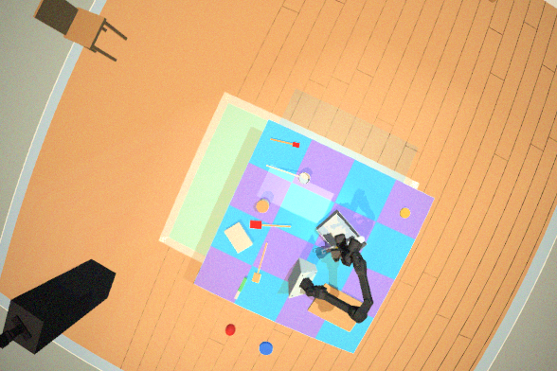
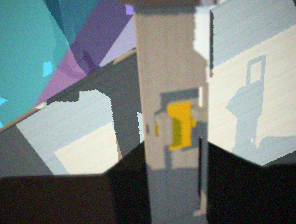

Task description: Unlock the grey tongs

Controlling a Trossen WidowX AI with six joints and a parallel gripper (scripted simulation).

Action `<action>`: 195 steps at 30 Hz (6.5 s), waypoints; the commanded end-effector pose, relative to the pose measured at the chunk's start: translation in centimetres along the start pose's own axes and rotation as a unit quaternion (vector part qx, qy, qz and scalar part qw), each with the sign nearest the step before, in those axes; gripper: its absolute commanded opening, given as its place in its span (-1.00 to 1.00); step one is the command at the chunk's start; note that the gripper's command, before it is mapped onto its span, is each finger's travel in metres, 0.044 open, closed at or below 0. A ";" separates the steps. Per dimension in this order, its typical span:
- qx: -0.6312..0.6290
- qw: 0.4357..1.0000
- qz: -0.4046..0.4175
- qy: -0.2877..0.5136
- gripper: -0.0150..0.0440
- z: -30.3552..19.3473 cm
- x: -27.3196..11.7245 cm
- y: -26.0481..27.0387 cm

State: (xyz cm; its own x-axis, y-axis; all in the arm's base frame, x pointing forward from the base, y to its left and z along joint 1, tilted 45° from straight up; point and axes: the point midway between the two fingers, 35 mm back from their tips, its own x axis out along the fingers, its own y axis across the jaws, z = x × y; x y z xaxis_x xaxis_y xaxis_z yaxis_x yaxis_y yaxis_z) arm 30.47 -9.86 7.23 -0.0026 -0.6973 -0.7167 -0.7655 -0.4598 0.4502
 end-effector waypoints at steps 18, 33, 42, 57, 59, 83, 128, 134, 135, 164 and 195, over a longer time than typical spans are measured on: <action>0.426 0.905 -0.004 -0.012 -1.00 -3.2 -0.7 3.7; 0.685 0.729 0.000 -0.017 -1.00 -5.1 -1.2 6.7; 0.809 0.587 0.002 -0.018 -1.00 -6.1 -1.5 8.6; 0.951 0.309 0.006 -0.017 -1.00 -7.4 -2.2 12.0; 0.963 0.269 0.006 -0.016 -1.00 -7.5 -2.3 12.5; 0.974 -0.226 0.005 -0.009 -1.00 -8.7 -3.7 18.1; 0.611 -0.792 -0.008 -0.004 -1.00 -8.4 -6.3 26.4; 0.634 -0.773 0.008 0.007 -1.00 -8.1 -5.5 27.9; 0.638 -0.770 0.011 0.009 -1.00 -8.0 -5.4 28.2; 0.737 -0.671 0.072 0.017 -1.00 -5.4 -2.7 36.7; 0.833 -0.549 0.064 -0.013 -1.00 -0.6 -2.9 45.9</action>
State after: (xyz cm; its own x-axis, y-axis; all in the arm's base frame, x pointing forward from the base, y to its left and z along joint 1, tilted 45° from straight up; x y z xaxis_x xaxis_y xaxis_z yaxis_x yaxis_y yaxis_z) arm -3.22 -29.33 29.83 0.0050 -0.5881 -0.8088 0.8772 -0.3857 0.2859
